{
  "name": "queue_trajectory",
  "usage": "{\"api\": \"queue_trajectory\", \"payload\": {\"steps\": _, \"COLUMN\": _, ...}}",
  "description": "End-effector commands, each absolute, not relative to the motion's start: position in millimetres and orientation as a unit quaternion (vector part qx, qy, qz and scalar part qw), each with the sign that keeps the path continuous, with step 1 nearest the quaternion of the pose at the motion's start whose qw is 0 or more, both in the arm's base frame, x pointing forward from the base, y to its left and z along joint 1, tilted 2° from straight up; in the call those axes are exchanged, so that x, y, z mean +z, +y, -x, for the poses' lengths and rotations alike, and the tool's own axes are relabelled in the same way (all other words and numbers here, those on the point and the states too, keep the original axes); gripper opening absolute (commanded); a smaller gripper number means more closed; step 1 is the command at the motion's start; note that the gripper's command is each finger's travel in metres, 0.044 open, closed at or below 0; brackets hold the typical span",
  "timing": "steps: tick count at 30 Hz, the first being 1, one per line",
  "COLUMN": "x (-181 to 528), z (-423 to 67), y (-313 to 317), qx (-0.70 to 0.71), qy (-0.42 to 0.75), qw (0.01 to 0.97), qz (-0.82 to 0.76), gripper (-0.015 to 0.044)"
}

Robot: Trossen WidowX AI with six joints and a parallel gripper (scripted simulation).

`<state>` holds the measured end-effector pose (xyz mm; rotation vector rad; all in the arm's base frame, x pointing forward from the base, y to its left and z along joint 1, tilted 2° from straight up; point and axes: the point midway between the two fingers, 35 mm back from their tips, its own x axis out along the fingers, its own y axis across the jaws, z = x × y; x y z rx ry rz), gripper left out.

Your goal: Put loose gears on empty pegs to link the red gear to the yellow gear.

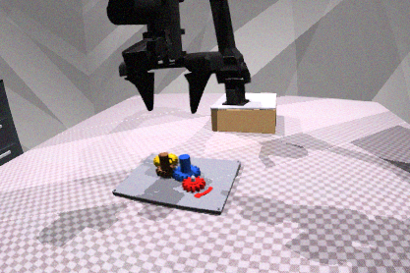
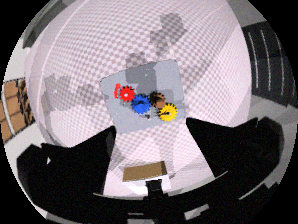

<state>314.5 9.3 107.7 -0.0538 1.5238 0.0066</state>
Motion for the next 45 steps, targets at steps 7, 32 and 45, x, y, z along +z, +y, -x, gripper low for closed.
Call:
{"api": "queue_trajectory", "payload": {"steps": 7, "x": 118, "z": -280, "y": 147, "qx": 0.021, "qy": 0.694, "qw": 0.719, "qz": 0.024, "gripper": 0.0440}}
{"api": "queue_trajectory", "payload": {"steps": 32, "x": 132, "z": -148, "y": 282, "qx": 0.009, "qy": 0.698, "qw": 0.716, "qz": 0.016, "gripper": 0.0440}}
{"api": "queue_trajectory", "payload": {"steps": 45, "x": 132, "z": -148, "y": 282, "qx": 0.009, "qy": 0.698, "qw": 0.716, "qz": 0.016, "gripper": 0.0440}}
